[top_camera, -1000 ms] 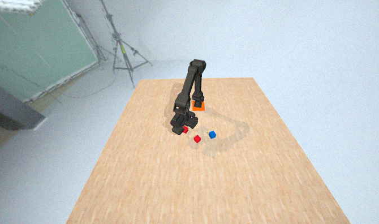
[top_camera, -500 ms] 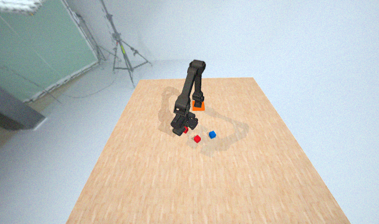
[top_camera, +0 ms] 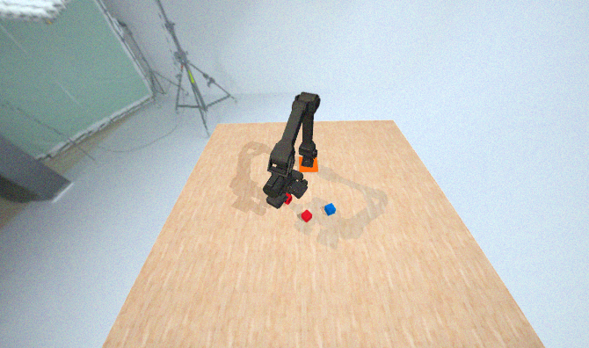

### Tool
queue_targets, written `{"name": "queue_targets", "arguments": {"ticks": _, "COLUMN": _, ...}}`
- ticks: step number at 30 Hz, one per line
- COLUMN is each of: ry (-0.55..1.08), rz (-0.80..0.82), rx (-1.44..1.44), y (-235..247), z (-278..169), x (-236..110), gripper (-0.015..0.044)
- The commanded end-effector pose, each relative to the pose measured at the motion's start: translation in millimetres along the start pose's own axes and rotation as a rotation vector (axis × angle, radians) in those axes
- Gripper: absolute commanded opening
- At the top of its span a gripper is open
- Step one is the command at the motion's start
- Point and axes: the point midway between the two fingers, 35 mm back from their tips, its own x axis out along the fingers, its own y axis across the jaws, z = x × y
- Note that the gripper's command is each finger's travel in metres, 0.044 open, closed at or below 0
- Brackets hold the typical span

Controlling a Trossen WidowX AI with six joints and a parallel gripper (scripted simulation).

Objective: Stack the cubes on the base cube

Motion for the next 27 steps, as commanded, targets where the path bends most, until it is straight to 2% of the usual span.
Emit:
{"name": "queue_targets", "arguments": {"ticks": 1, "ry": 0.002, "rz": -0.015, "rx": -0.001, "y": -2.4, "z": -0.2, "x": -16.8, "gripper": 0.0105}}
{"name": "queue_targets", "arguments": {"ticks": 20, "ry": 0.002, "rz": -0.015, "rx": -0.001, "y": 3.7, "z": -1.1, "x": -77.0, "gripper": 0.0105}}
{"name": "queue_targets", "arguments": {"ticks": 27, "ry": 0.001, "rz": -0.015, "rx": 0.051, "y": 4.8, "z": 6.5, "x": -77.5, "gripper": 0.0105}}
